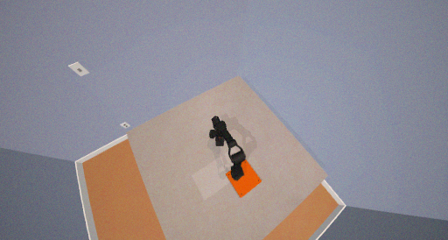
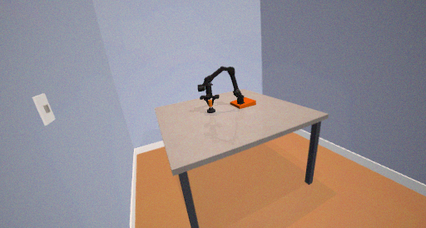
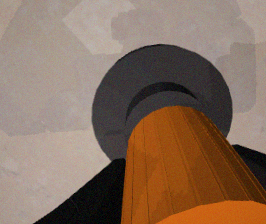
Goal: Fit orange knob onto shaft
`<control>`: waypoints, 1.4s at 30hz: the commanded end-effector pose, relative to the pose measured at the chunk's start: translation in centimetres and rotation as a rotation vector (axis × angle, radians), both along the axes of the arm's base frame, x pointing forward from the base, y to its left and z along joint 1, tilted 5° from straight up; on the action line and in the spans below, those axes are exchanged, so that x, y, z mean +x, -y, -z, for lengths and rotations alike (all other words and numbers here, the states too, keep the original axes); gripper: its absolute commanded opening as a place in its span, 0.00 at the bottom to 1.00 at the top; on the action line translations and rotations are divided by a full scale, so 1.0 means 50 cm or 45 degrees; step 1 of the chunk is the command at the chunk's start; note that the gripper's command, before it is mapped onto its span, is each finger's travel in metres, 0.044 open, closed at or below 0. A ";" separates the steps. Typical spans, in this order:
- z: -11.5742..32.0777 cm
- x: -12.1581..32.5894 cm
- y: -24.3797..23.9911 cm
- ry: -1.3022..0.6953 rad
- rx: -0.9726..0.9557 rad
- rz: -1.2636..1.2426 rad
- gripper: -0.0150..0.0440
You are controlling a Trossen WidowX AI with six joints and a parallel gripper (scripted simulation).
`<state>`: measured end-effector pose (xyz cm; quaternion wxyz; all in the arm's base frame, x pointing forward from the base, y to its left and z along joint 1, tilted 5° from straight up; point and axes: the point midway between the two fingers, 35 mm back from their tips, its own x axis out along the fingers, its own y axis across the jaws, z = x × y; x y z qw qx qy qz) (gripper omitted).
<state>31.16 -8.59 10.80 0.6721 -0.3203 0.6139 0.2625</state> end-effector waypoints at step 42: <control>0.001 0.001 -0.001 -0.009 -0.028 -0.270 0.25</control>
